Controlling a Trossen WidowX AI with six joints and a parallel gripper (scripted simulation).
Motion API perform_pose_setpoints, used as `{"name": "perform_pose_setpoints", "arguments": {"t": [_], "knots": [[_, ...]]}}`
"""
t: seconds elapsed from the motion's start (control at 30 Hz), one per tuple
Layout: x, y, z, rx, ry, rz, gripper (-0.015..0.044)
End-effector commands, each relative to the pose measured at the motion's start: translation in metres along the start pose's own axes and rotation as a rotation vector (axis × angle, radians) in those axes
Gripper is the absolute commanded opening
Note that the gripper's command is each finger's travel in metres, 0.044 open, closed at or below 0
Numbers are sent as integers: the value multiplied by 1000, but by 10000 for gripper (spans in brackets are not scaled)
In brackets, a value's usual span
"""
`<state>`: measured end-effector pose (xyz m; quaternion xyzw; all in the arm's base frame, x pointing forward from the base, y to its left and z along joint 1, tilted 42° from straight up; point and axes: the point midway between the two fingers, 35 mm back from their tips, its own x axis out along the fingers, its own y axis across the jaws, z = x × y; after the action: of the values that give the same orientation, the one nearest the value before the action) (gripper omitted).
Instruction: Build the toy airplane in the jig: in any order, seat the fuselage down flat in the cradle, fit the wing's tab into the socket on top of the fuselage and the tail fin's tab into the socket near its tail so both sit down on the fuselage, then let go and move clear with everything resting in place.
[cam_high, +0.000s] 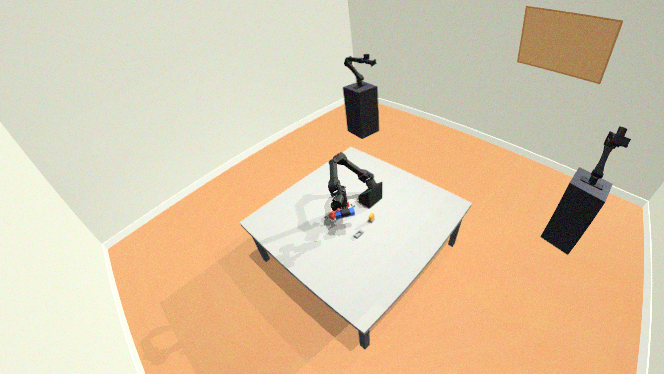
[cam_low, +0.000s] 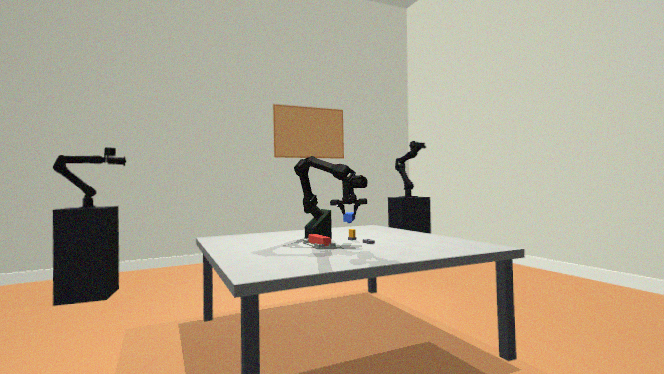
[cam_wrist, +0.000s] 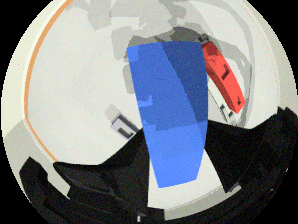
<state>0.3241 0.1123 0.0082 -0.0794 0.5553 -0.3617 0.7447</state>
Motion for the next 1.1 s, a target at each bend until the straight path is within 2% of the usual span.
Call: {"name": "perform_pose_setpoints", "arguments": {"t": [0.0, 1.07], "knots": [[0, -12, 8, 83, -9, 4, 0], [20, -109, 40, 694, -26, -8, 0]]}}
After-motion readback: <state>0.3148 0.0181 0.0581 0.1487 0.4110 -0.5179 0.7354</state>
